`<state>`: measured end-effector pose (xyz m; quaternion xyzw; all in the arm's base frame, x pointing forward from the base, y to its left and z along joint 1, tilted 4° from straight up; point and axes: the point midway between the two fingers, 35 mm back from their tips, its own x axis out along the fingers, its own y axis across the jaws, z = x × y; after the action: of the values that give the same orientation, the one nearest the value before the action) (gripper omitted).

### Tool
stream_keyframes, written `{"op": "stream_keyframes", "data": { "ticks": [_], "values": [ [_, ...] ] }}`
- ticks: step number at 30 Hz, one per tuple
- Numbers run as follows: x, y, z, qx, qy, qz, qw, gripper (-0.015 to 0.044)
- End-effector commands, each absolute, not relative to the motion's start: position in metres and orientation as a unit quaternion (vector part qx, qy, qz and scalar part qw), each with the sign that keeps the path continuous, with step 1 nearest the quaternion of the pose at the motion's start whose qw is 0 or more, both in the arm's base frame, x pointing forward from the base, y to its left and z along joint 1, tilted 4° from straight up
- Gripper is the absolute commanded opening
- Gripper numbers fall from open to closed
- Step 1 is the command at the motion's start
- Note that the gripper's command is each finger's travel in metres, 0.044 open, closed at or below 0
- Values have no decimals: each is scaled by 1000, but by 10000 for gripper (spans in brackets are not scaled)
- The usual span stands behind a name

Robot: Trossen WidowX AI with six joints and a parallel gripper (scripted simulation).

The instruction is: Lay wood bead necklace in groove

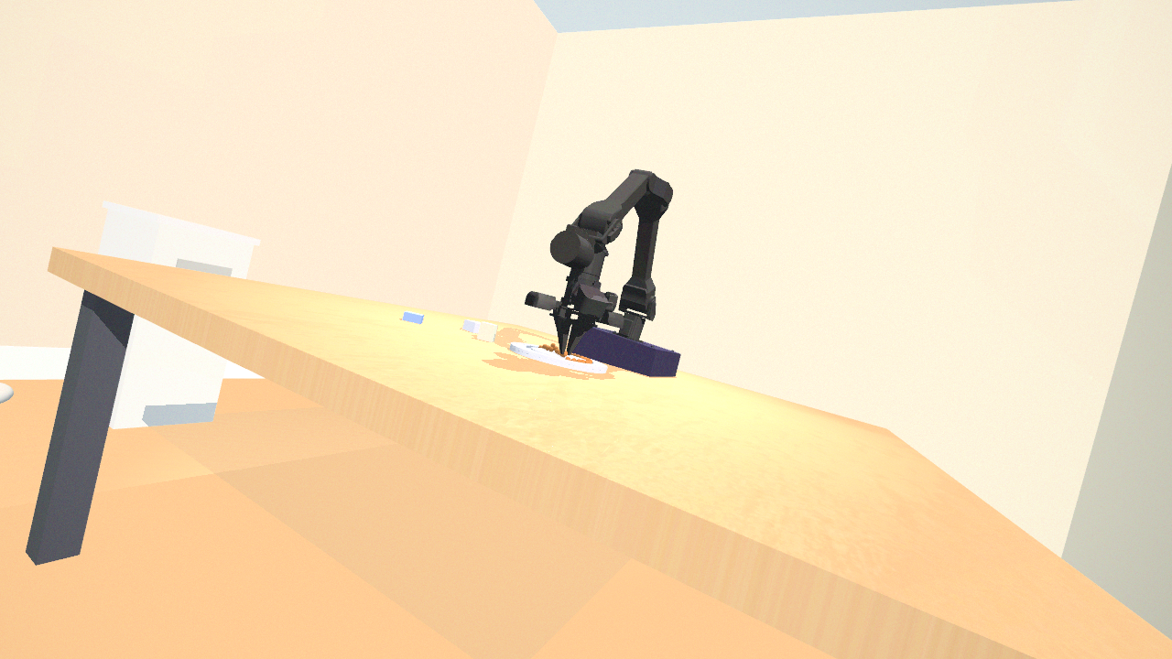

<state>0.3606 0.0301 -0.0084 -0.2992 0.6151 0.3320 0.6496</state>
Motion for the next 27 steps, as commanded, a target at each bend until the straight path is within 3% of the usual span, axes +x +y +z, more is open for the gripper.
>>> {"op": "stream_keyframes", "data": {
  "ticks": [1,12,27],
  "values": [
    [365,31,-6,-299,613,331,652,0],
    [365,31,-14,-299,613,331,652,0],
    [365,31,-7,-299,613,331,652,394]
  ]
}}
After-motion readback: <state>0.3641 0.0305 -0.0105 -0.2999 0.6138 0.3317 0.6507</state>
